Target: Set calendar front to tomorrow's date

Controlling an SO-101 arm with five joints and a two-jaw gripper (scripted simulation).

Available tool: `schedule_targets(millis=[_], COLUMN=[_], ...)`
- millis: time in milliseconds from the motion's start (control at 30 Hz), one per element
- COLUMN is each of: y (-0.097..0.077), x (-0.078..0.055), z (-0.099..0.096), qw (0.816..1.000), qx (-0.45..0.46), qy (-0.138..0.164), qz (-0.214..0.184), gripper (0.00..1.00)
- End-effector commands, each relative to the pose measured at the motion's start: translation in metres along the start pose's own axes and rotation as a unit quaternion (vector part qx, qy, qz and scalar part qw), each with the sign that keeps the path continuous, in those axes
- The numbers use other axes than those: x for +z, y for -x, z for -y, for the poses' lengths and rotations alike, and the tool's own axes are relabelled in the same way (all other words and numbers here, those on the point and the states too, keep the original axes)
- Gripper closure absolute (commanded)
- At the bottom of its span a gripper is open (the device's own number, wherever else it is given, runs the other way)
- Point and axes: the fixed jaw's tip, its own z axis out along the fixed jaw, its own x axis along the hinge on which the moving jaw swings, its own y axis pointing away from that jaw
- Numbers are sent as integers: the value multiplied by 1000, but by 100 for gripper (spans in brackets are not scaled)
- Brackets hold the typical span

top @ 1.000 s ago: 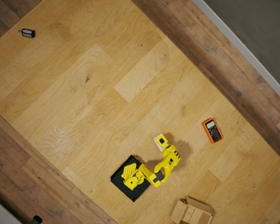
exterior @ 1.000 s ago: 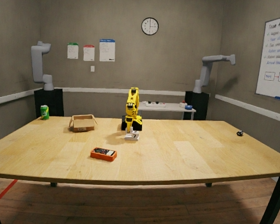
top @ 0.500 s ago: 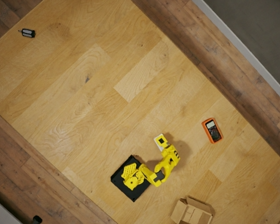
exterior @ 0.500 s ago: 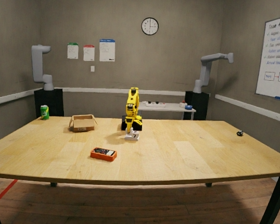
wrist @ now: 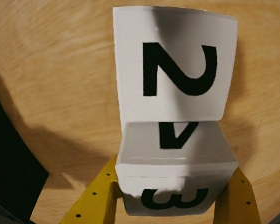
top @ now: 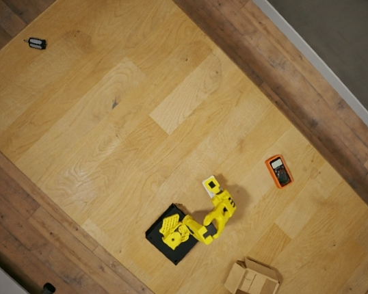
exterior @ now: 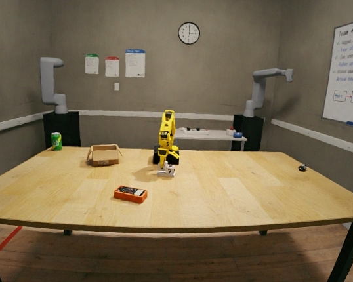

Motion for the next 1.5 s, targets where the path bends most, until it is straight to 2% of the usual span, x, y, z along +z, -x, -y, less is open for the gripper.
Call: schedule_targets(millis=[0, 1467], y=[2, 1], x=[5, 19], z=[-4, -5], qw=[1000, 1000], qx=[0, 3], qy=[9, 9], qz=[1, 0], gripper=[100, 100])
